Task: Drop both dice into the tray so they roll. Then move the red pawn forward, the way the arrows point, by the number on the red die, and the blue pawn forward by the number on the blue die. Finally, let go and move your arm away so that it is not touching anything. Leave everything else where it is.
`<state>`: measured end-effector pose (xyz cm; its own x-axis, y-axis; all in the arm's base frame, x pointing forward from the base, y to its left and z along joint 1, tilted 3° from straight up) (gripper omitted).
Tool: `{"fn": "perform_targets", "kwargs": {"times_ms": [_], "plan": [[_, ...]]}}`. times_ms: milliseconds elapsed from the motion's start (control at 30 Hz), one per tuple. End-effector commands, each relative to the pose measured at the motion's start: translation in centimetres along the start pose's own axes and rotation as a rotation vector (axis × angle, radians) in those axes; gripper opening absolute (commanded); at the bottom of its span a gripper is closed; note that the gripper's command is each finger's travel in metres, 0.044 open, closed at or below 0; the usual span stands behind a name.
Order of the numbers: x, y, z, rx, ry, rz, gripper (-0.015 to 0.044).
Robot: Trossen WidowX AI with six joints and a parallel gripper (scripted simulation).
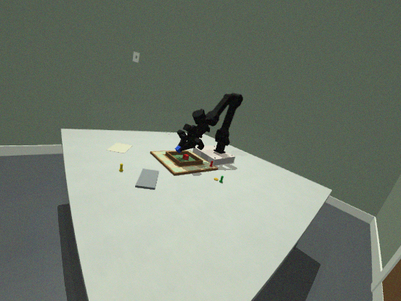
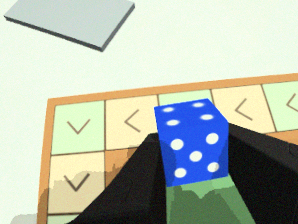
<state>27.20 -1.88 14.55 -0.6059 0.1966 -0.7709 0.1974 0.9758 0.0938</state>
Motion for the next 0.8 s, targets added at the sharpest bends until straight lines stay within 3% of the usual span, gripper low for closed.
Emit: {"fn": "perform_targets", "kwargs": {"times_ms": [0,133,300,533,767], "plan": [[-0.1,0.1,-1.7,0.001,-0.021,0.008,0.0000],[0.1,0.1,-4.7,0.001,-0.019,0.008,0.0000],[0.2,-1.0,-4.8,0.003,-0.015,0.007,0.0000],[0.1,-6.6,-5.1,0.007,-0.018,0.002,0.0000],[0.0,-6.5,-5.1,0.018,-0.021,0.013,0.0000]]}}
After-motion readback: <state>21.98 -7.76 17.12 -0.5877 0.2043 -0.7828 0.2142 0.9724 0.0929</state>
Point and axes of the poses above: the point midway between the two fingers, 35 mm back from their tips, its own z axis out along the fingers, its own y axis across the jaws, x = y × z, the point moved 10 cm from there along -z, back along the fingers, and after that the axes turned 4 degrees about z, right-handed, at the moved point
